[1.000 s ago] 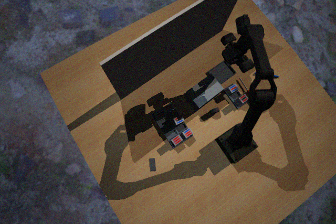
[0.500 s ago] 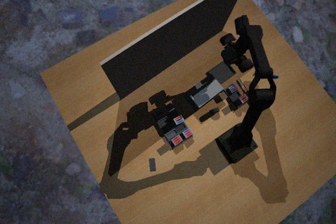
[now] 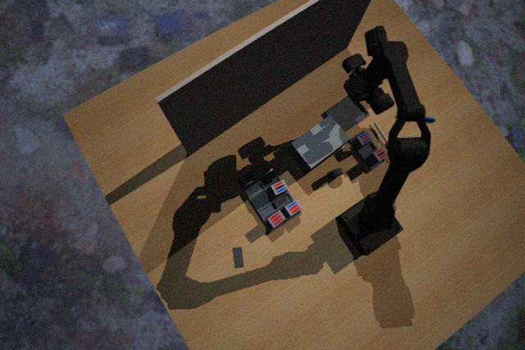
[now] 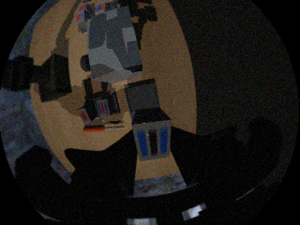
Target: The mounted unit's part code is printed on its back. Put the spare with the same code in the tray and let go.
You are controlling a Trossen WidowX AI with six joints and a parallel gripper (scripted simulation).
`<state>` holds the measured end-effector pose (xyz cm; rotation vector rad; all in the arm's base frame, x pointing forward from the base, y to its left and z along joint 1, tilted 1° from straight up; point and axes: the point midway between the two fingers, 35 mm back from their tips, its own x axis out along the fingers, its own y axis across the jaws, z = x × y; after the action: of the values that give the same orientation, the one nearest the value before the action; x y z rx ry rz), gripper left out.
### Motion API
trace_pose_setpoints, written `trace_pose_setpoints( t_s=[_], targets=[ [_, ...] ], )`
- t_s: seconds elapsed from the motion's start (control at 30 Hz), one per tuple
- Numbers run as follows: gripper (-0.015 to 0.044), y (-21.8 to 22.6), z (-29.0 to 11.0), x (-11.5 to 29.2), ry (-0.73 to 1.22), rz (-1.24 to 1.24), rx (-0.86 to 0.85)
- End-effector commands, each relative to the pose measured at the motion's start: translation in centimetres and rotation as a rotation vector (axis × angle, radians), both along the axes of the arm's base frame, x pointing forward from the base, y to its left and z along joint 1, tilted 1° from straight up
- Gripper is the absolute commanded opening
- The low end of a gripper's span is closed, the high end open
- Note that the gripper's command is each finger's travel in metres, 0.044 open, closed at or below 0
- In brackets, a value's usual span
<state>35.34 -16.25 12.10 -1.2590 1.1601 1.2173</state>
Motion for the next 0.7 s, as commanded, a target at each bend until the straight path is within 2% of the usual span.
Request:
trace_pose_setpoints(
  t_s=[0.0, 0.67],
  targets=[
    [0.0000, 0.0, -0.4, 0.0, 0.001, 0.005, -0.002],
    [0.0000, -0.1, -2.2, 0.3, 0.001, 0.005, -0.002]
  ],
)
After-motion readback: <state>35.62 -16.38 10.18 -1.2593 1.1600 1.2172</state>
